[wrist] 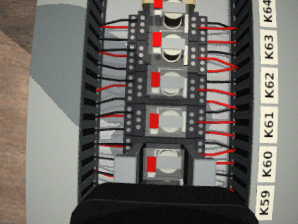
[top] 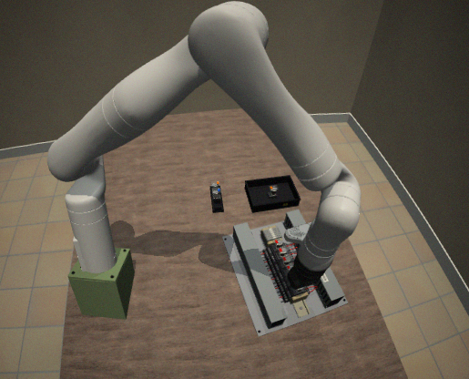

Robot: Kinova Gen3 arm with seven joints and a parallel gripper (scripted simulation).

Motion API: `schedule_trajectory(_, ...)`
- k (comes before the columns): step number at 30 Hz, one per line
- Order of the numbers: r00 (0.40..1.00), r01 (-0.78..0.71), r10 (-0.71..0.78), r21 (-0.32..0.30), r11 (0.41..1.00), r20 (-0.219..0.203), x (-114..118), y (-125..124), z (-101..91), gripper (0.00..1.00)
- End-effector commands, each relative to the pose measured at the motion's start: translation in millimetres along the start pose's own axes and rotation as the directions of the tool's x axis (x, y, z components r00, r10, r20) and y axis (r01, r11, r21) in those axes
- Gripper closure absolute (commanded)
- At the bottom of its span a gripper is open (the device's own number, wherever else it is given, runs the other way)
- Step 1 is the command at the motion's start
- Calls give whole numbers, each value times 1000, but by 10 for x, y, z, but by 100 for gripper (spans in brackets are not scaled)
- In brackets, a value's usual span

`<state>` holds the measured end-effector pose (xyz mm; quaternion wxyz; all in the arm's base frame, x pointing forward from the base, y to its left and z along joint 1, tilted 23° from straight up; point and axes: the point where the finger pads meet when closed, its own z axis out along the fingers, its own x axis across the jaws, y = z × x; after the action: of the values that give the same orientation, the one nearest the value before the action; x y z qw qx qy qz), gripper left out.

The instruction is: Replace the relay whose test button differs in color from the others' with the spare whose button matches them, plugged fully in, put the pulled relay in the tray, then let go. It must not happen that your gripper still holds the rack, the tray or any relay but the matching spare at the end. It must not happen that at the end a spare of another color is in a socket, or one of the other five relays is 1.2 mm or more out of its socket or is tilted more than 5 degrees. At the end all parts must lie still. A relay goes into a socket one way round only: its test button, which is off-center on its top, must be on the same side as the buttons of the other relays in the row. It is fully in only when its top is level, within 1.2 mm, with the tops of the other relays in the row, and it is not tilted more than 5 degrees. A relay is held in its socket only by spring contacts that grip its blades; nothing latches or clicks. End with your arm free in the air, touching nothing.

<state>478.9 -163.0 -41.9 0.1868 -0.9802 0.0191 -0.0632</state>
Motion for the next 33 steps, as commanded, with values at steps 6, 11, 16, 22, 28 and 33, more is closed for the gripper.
schedule_trajectory(6, 1000, -4, 4, 0, 1000, -5, 14, -1, -32, 100)
schedule_trajectory(11, 1000, 0, 0, -2, 1000, -3, 9, 5, -16, 100)
schedule_trajectory(16, 1000, -2, 2, -1, 1000, -4, 12, 1, -25, 100)
schedule_trajectory(22, 1000, -3, 3, 0, 1000, -5, 16, -3, -37, 100)
schedule_trajectory(28, 1000, 0, 0, -3, 1000, -4, 13, 5, -23, 100)
schedule_trajectory(33, 1000, -1, 1, -2, 1000, -4, 15, 0, -31, 100)
